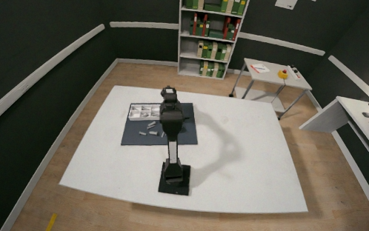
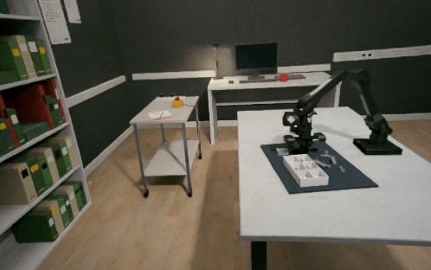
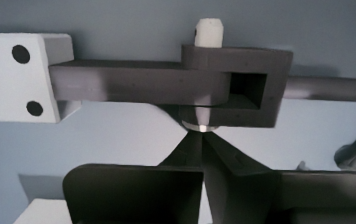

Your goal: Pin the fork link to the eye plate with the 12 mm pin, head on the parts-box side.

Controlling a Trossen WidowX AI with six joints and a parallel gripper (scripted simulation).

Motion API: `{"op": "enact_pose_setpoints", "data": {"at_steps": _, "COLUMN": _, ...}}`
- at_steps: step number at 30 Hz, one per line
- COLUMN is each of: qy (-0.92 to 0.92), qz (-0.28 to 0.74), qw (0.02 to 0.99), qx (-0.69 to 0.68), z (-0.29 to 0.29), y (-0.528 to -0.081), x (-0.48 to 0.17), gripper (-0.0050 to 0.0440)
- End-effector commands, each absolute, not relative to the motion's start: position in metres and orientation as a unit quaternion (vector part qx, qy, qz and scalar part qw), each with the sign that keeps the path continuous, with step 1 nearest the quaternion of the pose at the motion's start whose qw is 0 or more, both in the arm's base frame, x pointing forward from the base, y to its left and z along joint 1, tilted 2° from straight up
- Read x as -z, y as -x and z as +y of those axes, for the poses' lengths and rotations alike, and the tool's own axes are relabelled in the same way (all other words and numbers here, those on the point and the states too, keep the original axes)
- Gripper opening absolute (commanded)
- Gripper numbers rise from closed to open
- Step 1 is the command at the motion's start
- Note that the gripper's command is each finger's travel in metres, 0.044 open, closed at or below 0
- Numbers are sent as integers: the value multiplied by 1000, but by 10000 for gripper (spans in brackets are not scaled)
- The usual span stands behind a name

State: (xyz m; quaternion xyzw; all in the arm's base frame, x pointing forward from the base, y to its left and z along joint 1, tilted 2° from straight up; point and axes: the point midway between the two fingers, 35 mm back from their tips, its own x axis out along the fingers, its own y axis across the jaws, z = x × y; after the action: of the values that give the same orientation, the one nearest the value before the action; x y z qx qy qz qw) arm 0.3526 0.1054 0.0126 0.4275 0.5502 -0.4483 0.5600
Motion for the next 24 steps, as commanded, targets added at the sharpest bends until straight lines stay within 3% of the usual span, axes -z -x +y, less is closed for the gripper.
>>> {"op": "enact_pose_setpoints", "data": {"at_steps": 1, "qy": -431, "qz": 548, "qw": 563, "qx": 444, "z": 108, "y": -354, "x": -16, "gripper": -50}}
{"op": "enact_pose_setpoints", "data": {"at_steps": 24, "qy": -432, "qz": 547, "qw": 563, "qx": 443, "z": 116, "y": -355, "x": -16, "gripper": -50}}
